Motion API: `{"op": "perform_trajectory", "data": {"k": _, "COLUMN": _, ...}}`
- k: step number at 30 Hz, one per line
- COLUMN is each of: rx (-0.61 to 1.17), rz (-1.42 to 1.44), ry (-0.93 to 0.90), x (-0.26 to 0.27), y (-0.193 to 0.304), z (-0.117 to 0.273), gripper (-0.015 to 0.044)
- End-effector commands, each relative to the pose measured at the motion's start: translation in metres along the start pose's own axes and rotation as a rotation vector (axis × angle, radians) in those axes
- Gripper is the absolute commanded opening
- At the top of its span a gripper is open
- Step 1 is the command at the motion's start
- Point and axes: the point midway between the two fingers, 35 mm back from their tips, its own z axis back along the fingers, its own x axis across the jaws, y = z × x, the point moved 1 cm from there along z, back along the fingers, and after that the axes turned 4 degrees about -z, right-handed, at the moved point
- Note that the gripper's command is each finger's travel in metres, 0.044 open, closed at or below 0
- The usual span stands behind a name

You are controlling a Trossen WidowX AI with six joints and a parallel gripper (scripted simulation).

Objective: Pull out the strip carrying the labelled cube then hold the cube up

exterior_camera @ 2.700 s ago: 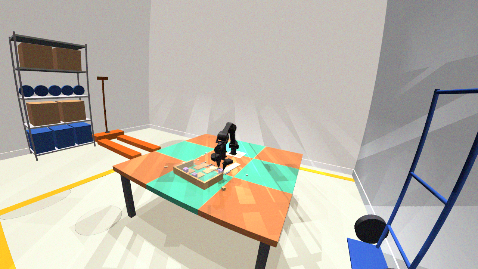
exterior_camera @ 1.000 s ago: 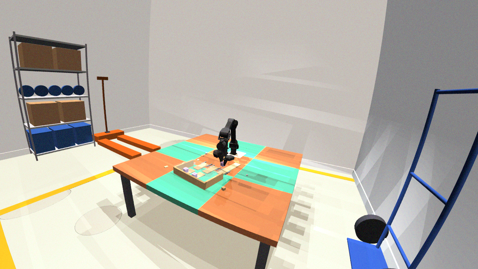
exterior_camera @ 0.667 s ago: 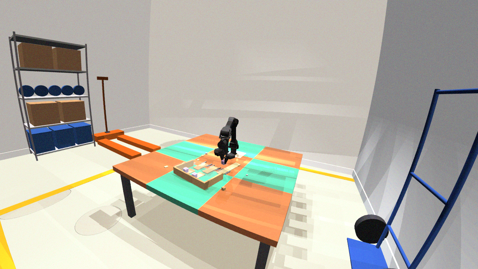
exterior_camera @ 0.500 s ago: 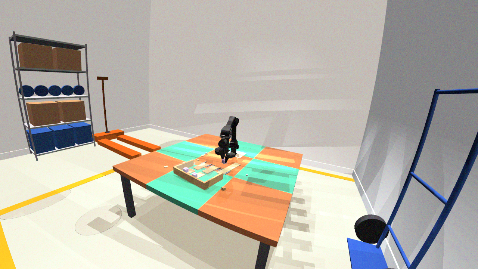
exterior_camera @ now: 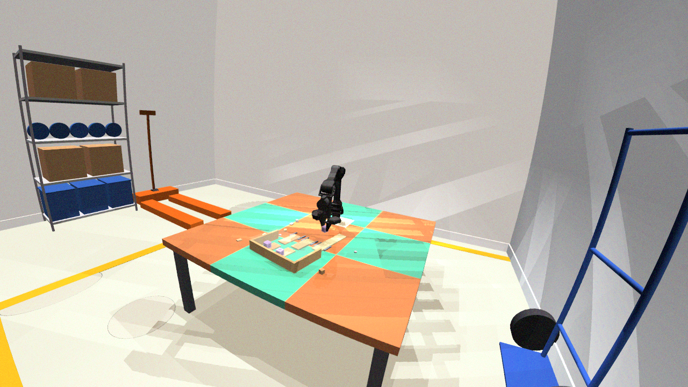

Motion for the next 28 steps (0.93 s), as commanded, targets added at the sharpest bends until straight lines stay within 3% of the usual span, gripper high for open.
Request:
{"op": "perform_trajectory", "data": {"k": 1, "rx": -0.003, "rz": 0.005, "ry": -0.006, "x": -0.001, "y": 0.002, "z": 0.012, "gripper": 0.0000}}
{"op": "perform_trajectory", "data": {"k": 6, "rx": -0.003, "rz": 0.006, "ry": -0.006, "x": -0.002, "y": 0.003, "z": 0.034, "gripper": 0.0000}}
{"op": "perform_trajectory", "data": {"k": 28, "rx": -0.003, "rz": 0.006, "ry": -0.006, "x": -0.002, "y": 0.003, "z": 0.035, "gripper": 0.0000}}
